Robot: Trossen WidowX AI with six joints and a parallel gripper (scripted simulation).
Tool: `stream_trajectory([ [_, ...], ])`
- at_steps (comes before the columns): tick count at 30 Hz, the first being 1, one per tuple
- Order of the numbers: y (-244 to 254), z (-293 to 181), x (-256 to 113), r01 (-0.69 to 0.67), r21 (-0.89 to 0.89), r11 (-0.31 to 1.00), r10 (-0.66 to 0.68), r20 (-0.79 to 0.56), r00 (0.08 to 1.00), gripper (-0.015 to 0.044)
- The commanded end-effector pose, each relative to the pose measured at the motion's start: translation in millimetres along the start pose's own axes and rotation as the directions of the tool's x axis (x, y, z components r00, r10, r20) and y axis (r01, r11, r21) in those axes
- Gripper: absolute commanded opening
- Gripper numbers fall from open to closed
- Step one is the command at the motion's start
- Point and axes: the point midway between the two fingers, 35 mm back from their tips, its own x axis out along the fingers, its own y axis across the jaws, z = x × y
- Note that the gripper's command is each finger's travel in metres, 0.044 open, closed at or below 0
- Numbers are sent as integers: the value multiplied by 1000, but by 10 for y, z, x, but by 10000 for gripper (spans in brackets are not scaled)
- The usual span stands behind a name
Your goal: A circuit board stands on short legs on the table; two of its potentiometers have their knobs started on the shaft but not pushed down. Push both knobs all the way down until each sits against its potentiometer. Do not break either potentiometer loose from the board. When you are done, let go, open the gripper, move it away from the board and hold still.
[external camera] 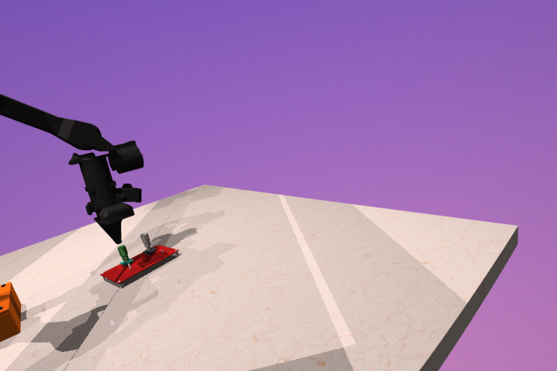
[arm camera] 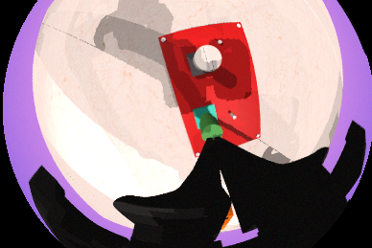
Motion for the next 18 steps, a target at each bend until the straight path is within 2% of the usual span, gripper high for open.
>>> stream_trajectory([
  [1,0,-1,4,0,0,1000,0,-1,1000,52],
  [7,0,-1,4,0,0,1000,0,-1,1000,210],
  [15,-163,145,-59,14,106,994,-21,60,998,0],
  [18,-136,249,-144,13,84,996,-17,52,999,0],
])
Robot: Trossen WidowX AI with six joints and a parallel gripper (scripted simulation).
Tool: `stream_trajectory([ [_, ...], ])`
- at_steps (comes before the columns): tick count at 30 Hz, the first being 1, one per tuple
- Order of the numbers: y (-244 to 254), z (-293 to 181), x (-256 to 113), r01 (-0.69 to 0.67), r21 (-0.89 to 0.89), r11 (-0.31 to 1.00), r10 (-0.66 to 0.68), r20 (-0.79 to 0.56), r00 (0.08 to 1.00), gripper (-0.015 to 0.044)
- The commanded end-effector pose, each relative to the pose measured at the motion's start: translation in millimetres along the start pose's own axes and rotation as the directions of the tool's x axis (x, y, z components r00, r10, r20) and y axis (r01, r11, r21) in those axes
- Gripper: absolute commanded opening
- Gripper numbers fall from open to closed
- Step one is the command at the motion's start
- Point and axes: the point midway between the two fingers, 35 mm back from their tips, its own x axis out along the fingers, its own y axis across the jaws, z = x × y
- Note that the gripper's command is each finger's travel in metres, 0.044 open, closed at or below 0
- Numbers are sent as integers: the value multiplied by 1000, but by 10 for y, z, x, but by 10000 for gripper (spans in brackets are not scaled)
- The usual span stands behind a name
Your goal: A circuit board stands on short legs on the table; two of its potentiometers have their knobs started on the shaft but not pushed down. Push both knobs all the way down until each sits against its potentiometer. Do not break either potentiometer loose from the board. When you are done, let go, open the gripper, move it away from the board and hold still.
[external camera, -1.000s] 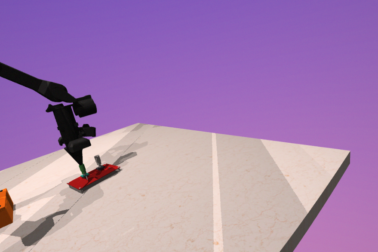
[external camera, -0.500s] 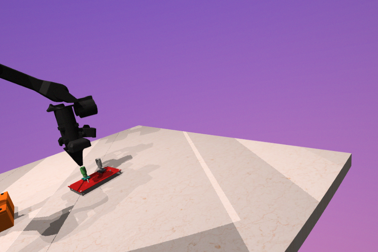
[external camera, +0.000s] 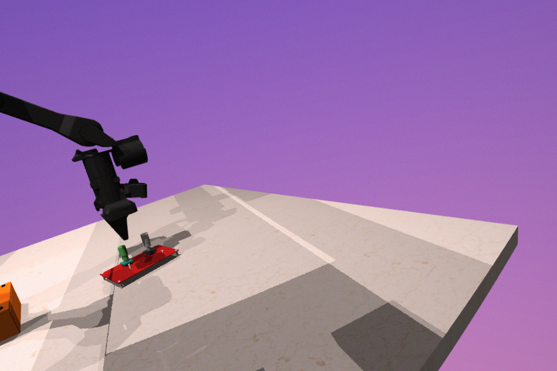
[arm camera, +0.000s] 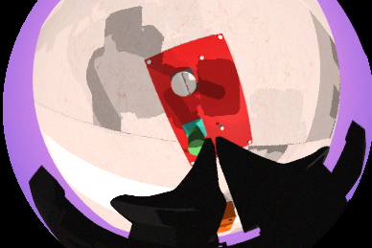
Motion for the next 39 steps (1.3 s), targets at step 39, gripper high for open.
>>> stream_trajectory([
  [39,171,458,42,-7,-89,996,4,-26,1000,0],
])
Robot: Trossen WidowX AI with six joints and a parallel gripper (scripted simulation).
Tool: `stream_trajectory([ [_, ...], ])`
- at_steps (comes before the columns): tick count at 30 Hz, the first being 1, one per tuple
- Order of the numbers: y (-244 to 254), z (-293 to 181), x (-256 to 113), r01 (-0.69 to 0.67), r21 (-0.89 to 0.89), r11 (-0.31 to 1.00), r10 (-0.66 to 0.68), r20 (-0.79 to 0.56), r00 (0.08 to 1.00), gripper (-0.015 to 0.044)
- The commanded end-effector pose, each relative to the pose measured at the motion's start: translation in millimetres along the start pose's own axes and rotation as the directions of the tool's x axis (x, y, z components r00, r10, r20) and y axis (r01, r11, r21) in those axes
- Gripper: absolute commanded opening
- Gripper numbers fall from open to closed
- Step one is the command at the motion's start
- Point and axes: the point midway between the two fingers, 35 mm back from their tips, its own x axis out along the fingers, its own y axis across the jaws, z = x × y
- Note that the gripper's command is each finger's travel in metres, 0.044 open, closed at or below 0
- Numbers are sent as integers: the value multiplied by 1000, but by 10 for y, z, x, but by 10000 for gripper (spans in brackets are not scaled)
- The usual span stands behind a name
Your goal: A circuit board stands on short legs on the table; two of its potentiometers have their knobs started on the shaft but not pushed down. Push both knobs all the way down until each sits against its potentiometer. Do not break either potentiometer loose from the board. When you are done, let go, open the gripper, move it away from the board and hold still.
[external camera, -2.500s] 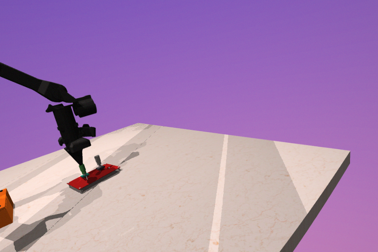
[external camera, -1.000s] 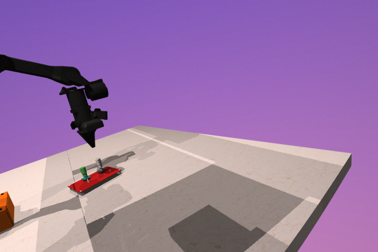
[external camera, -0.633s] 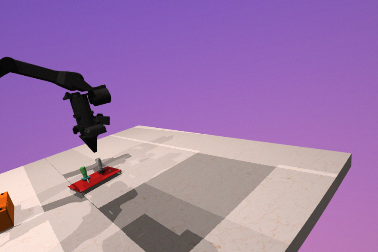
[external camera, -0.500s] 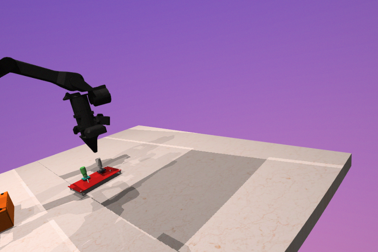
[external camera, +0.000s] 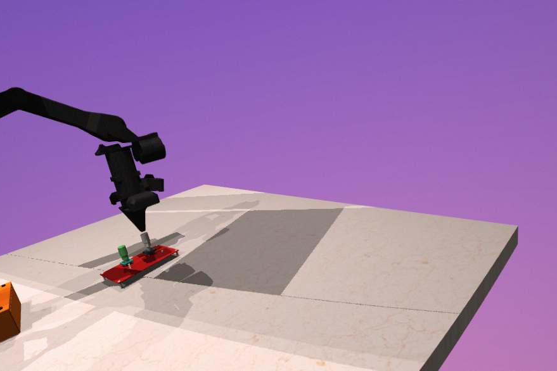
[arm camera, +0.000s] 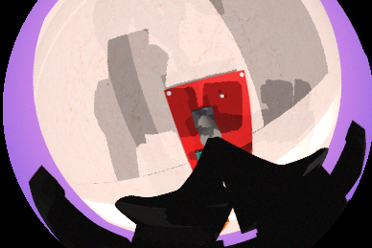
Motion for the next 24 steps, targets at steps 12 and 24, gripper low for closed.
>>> stream_trajectory([
  [12,3,-2,31,-2,-3,1000,2,-4,1000,0],
  [24,3,-2,63,-2,-3,1000,2,-4,1000,0],
])
